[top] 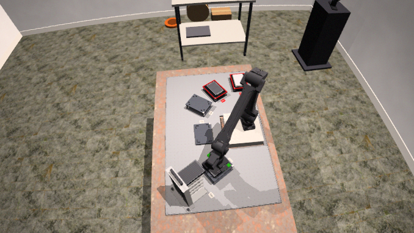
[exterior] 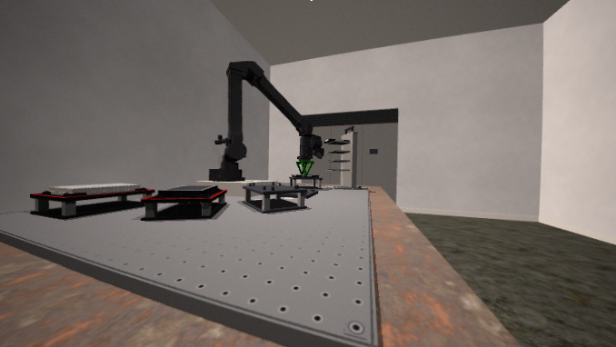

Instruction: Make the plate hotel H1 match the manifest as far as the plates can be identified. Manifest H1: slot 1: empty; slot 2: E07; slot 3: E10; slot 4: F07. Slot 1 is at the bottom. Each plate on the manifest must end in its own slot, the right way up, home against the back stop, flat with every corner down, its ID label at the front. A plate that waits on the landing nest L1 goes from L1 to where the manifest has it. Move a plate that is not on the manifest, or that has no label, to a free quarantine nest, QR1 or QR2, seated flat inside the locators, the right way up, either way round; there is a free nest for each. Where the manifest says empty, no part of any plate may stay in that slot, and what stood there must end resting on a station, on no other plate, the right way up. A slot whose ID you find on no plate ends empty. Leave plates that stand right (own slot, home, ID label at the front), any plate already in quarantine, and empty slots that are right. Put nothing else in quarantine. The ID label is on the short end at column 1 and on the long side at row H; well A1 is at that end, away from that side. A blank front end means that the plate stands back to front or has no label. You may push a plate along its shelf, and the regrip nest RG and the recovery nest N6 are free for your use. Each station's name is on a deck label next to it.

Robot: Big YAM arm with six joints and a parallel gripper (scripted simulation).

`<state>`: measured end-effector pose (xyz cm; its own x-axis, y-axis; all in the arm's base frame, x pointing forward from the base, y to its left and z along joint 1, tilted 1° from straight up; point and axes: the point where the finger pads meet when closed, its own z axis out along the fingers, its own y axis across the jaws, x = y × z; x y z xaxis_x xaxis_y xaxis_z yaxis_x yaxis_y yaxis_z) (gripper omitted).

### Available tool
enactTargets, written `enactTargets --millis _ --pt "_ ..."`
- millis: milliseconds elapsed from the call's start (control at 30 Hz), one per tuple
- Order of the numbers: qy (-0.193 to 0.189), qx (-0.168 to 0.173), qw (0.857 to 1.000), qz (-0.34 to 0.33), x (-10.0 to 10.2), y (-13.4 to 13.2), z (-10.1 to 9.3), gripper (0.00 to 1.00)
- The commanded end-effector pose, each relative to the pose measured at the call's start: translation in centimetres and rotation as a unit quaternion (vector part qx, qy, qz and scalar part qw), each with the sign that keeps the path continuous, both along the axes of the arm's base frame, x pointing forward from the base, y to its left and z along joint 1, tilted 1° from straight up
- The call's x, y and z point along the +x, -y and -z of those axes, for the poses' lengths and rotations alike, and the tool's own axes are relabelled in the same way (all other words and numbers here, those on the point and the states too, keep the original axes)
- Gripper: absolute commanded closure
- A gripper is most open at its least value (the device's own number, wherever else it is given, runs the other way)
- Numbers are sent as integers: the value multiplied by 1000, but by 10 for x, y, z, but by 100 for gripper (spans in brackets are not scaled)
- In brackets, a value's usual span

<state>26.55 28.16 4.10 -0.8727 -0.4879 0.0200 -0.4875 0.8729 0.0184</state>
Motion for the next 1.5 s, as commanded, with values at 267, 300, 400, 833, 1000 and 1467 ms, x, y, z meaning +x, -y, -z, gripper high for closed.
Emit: enactTargets --millis 267,300,400,833,1000,1467 --pt "35 36 999 -4 19 -24 -68 0" --pt "26 26 999 -4 18 -23 -61 0" --pt "35 36 999 -4 19 -23 -82 0" --pt "36 36 999 -1 26 -16 -107 0" --pt "37 36 999 -1 25 -15 -121 0" --pt "37 37 999 0 24 -13 -154 0"
